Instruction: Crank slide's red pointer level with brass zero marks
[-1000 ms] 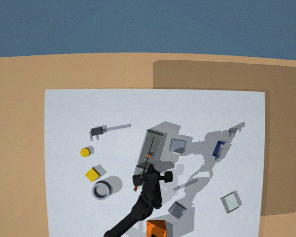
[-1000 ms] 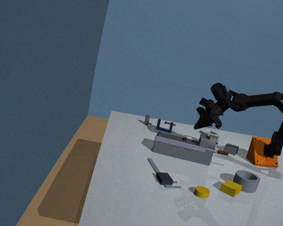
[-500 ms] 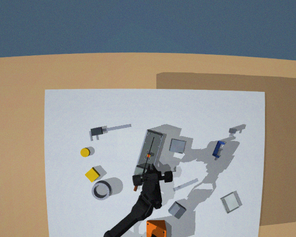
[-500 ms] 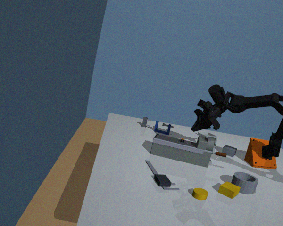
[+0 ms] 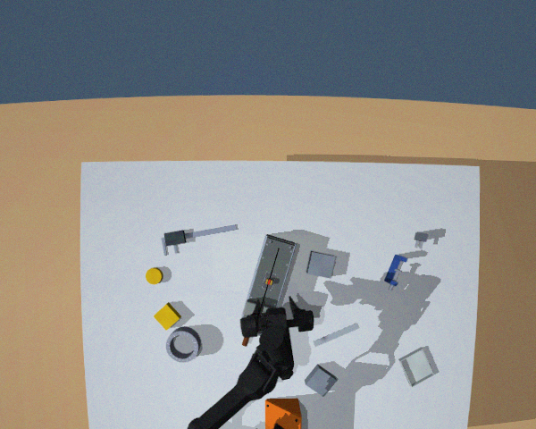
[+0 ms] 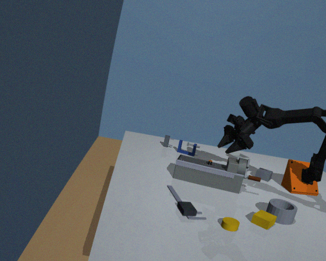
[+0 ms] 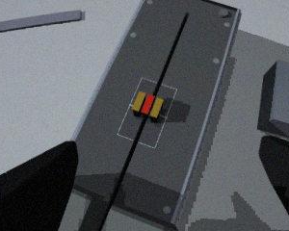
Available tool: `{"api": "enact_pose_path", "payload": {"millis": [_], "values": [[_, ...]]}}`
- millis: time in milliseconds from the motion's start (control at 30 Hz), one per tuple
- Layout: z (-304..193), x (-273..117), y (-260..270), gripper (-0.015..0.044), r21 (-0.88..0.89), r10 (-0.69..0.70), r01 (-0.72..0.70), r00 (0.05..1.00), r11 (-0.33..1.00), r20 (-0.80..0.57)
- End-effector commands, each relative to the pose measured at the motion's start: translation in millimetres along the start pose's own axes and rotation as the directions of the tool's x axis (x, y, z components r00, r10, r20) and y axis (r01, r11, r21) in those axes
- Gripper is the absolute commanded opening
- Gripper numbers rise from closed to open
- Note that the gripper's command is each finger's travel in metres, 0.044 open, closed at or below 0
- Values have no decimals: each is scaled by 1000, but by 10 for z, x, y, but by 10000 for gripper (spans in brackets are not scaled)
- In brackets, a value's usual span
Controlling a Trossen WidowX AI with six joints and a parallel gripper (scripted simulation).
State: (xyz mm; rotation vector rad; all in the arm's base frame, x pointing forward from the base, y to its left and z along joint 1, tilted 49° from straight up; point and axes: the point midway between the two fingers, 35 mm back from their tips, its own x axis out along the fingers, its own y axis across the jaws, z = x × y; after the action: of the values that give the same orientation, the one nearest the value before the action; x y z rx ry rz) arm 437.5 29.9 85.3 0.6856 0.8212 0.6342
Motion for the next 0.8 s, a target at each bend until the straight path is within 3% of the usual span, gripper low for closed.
{"api": "enact_pose_path", "payload": {"millis": [0, 200, 767], "values": [[201, -180, -2, 440, -12, 0, 1, 1000, 1000, 14], [397, -433, 15, 440, -11, 1, -1, 1000, 1000, 15], [402, -441, 16, 440, -11, 1, -1, 1000, 1000, 15]]}}
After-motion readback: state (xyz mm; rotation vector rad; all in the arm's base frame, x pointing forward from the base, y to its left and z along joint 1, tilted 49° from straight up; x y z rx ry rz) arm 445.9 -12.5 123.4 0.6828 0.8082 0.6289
